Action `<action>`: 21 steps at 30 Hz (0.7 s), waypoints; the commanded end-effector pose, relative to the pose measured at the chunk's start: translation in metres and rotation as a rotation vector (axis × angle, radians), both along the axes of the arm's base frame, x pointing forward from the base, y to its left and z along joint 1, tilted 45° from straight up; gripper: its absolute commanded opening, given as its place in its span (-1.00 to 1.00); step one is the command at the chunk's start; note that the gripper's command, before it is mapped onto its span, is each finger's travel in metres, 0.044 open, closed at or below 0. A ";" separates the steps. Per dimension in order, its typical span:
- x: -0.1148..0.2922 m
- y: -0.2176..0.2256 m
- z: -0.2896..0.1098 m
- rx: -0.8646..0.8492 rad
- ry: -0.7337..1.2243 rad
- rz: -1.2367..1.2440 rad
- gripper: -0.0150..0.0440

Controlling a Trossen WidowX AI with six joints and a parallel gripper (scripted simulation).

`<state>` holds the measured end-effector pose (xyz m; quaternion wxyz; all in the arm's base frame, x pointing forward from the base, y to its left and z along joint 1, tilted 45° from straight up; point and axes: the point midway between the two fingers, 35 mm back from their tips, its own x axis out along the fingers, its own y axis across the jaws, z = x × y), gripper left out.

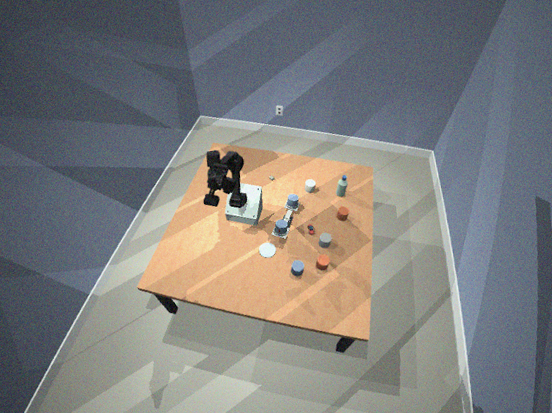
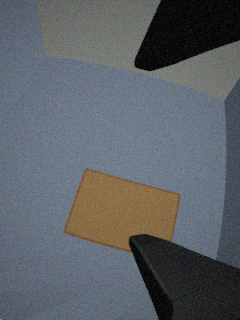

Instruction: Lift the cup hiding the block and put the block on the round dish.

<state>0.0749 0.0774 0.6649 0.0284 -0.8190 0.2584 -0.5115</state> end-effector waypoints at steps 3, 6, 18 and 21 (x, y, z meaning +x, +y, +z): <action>-0.013 -0.032 -0.004 0.111 -0.069 0.143 1.00; -0.017 -0.036 -0.005 0.129 -0.091 0.198 1.00; -0.022 -0.069 -0.017 0.247 -0.167 0.386 1.00; -0.023 -0.084 -0.021 0.305 -0.205 0.444 1.00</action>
